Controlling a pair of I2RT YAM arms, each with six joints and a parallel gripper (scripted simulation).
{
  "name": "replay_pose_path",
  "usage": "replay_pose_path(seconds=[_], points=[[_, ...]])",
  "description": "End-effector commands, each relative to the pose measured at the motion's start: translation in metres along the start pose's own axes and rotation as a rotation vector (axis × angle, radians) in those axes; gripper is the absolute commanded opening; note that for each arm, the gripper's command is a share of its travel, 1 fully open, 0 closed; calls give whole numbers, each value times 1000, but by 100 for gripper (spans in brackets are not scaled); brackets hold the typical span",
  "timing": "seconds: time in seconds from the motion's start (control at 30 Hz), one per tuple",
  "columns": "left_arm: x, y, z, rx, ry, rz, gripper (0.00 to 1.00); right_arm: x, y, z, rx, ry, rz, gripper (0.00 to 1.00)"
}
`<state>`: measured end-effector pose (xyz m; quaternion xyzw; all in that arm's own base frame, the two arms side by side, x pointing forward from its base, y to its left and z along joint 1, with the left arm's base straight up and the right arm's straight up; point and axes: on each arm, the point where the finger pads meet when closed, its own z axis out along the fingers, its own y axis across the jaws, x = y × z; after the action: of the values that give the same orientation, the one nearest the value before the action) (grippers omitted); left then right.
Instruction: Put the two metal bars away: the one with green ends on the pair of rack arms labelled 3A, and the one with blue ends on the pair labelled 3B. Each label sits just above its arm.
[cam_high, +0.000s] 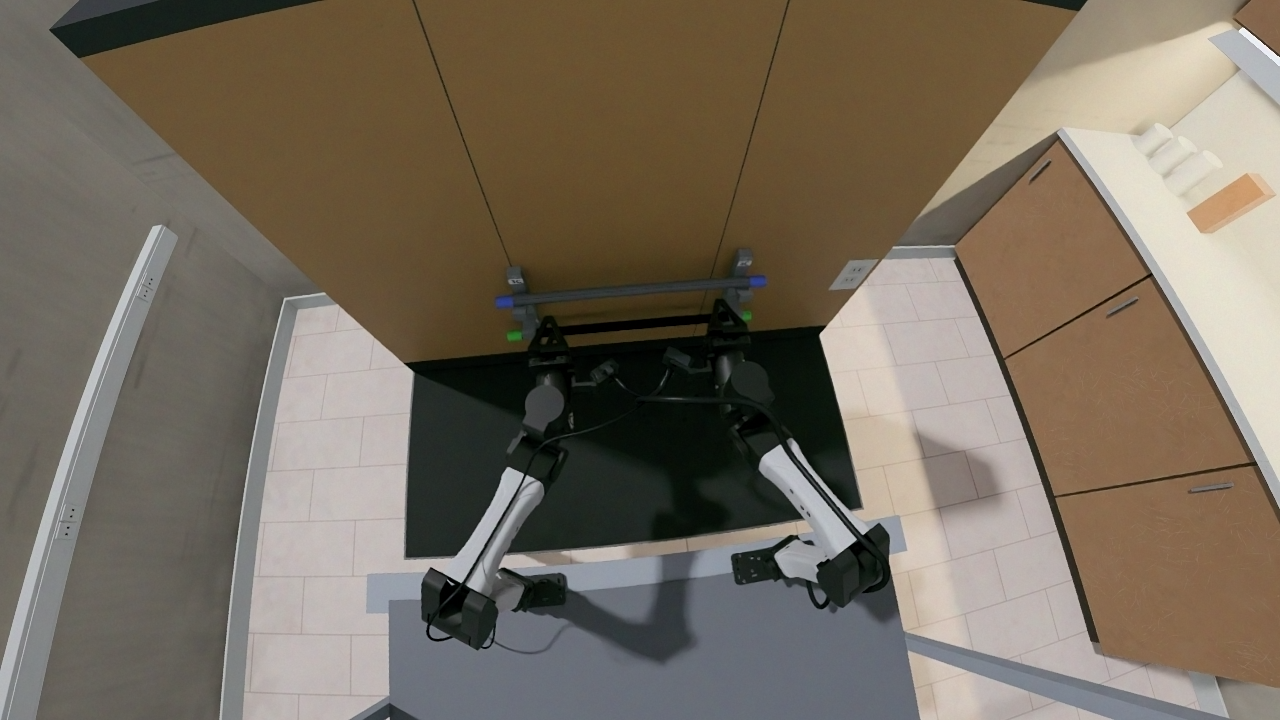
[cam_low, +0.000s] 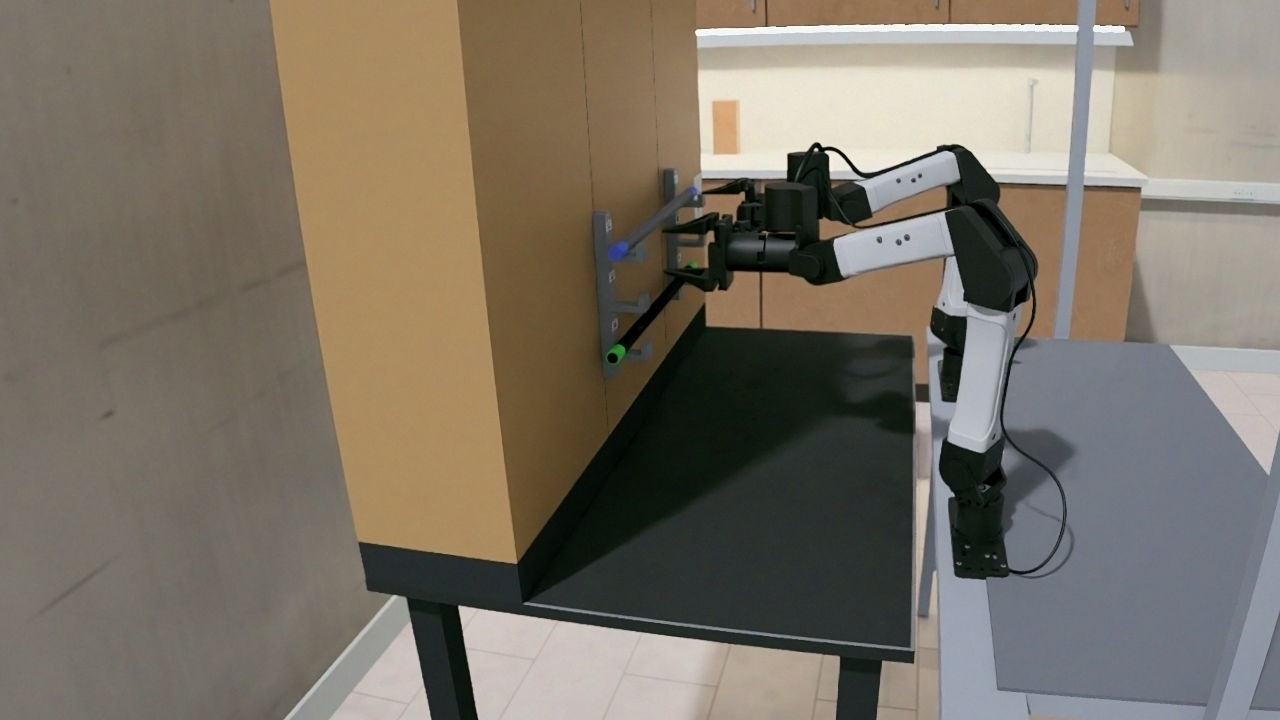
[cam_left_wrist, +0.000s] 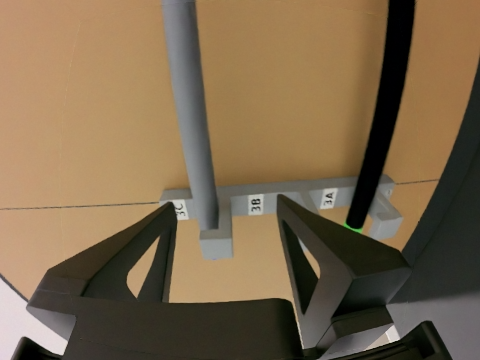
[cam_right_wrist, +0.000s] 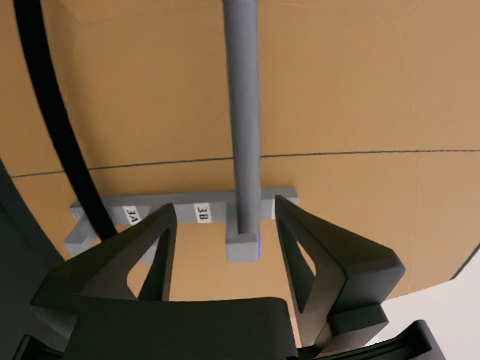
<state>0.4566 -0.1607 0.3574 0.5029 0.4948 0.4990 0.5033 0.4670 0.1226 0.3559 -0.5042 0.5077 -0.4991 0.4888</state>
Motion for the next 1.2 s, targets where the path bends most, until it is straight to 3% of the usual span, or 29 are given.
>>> replay_pose_path(seconds=[0.0, 1.17], points=[[-1, 4, 10, -2, -3, 0, 64, 2, -12, 7, 21, 1, 4, 64], [-1, 10, 47, -2, -3, 0, 64, 2, -18, 44, 21, 1, 4, 64]])
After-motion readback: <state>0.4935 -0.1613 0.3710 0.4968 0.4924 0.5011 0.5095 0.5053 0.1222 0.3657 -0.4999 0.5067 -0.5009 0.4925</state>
